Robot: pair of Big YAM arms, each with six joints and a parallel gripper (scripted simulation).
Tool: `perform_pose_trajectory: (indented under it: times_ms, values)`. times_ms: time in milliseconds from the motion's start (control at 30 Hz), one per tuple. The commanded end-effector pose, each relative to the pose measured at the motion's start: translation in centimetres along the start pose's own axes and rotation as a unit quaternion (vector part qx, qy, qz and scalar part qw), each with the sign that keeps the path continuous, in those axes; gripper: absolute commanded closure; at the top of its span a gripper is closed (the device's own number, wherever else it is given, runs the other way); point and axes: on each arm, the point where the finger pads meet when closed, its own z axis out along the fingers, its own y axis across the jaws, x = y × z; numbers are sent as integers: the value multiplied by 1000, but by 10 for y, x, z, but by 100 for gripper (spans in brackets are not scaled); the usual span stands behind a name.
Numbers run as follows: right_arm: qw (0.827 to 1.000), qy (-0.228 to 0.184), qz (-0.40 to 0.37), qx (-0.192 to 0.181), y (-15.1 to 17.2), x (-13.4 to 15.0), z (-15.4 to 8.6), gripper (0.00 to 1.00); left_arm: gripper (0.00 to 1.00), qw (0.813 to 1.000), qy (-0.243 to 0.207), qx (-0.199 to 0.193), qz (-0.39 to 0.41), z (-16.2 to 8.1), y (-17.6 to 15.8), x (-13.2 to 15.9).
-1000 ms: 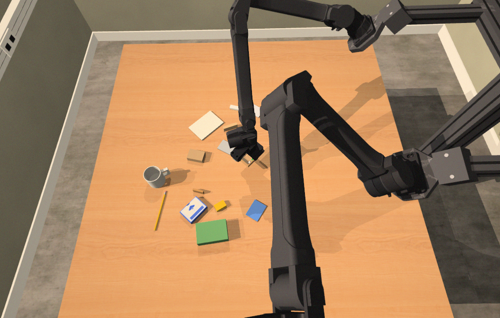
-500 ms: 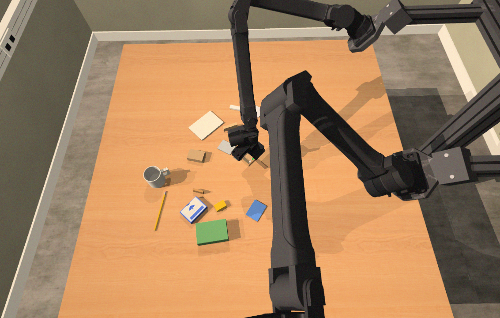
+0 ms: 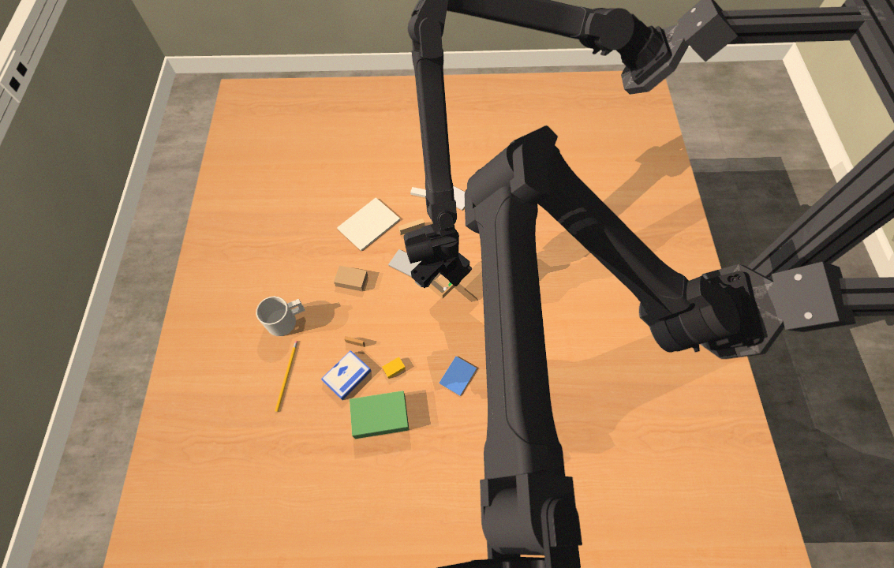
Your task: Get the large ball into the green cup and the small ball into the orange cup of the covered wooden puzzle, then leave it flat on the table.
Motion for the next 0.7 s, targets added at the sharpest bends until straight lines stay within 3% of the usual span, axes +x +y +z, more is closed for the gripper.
perform_pose_trajectory:
  times_ms: [0, 67, 300, 433, 467, 667]
  values:
    - [1000, -22, 6, -17, 2, -25, -22, 31, 0, 1000, -7, -11, -3, -3, 11, -1]
    - [999, -8, 17, -35, -18, -10, -9, 31, 0, 1000, -7, -11, -3, -3, 11, -1]
    - [994, -8, 14, -111, -21, -11, -9, 31, 0, 1000, -7, -11, -3, -3, 11, -1]
    - [994, -10, 13, -109, -18, -15, -12, 31, 0, 1000, -7, -11, -3, -3, 11, -1]
    - [993, -24, 4, -113, -2, -24, -22, 31, 0, 1000, -7, -11, -3, -3, 11, -1]
    - [998, -14, -16, -53, 21, -9, -7, 31, 0, 1000, -7, -11, -3, -3, 11, -1]
